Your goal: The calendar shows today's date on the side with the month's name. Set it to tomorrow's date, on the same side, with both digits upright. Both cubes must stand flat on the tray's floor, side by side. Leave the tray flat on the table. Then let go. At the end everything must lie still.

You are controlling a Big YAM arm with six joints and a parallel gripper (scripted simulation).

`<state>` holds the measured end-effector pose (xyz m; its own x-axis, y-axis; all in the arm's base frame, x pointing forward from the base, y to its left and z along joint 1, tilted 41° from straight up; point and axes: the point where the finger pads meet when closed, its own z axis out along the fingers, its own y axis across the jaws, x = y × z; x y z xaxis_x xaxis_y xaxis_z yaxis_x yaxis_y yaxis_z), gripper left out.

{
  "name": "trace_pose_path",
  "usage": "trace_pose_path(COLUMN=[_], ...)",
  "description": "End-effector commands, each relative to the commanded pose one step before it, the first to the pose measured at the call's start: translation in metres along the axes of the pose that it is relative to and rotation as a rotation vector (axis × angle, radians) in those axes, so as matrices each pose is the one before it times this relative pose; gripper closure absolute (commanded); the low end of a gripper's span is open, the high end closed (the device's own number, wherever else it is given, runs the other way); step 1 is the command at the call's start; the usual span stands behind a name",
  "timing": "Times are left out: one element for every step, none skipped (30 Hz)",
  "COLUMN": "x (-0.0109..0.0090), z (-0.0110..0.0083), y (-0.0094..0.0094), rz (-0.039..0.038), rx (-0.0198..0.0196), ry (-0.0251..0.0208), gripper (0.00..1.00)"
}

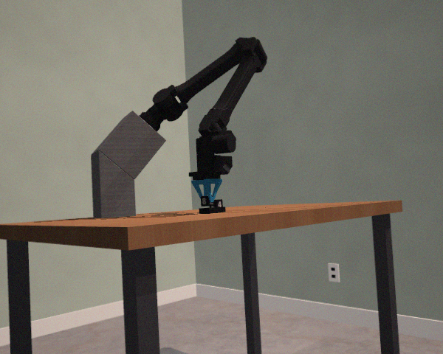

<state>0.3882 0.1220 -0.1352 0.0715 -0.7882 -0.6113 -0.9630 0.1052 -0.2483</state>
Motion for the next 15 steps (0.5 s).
trace_pose_path(x=[-0.00724, 0.00097, 0.00111, 0.00049, -0.00009, -0.00053, 0.00000, 0.00000, -0.00180, 0.00013, 0.00011, 0.00004, 0.00001, 0.00000, 0.00000], z=[0.00283, 0.00135, 0.00113, 0.00039, -0.00018, -0.00042, 0.00000, 0.00000, -0.00146, 0.00021, 0.00014, 0.00005, 0.00001, 0.00000, 0.00000], y=[-0.00540, 0.00097, 0.00212, 0.00192, 0.00095, -0.00045, 0.00000, 0.00000, -0.00294, 0.00012, 0.00011, 0.00005, 0.00001, 0.00000, 0.00000], rz=[-0.01587, 0.00207, 0.00170, 0.00143, 0.00025, -0.00145, 0.00000, 0.00000, -0.00611, 0.00062, 0.00048, 0.00001, -0.00013, -0.00002, 0.00000], rx=[0.01280, -0.00275, -0.00427, -0.00310, -0.00095, 0.00141, 0.00000, 0.00000, 0.00647, -0.00038, -0.00032, -0.00013, -0.00002, 0.00000, 0.00000], ry=[-0.00673, 0.00067, 0.00109, 0.00052, 0.00014, -0.00039, 0.00000, 0.00000, -0.00144, 0.00006, 0.00009, 0.00001, 0.00000, 0.00000, 0.00000], gripper=[0.73, 0.73, 0.73, 0.73, 0.73, 0.73, 0.73, 0.73, 0.73, 0.73, 0.73, 0.73, 0.73, 0.73, 0.73])
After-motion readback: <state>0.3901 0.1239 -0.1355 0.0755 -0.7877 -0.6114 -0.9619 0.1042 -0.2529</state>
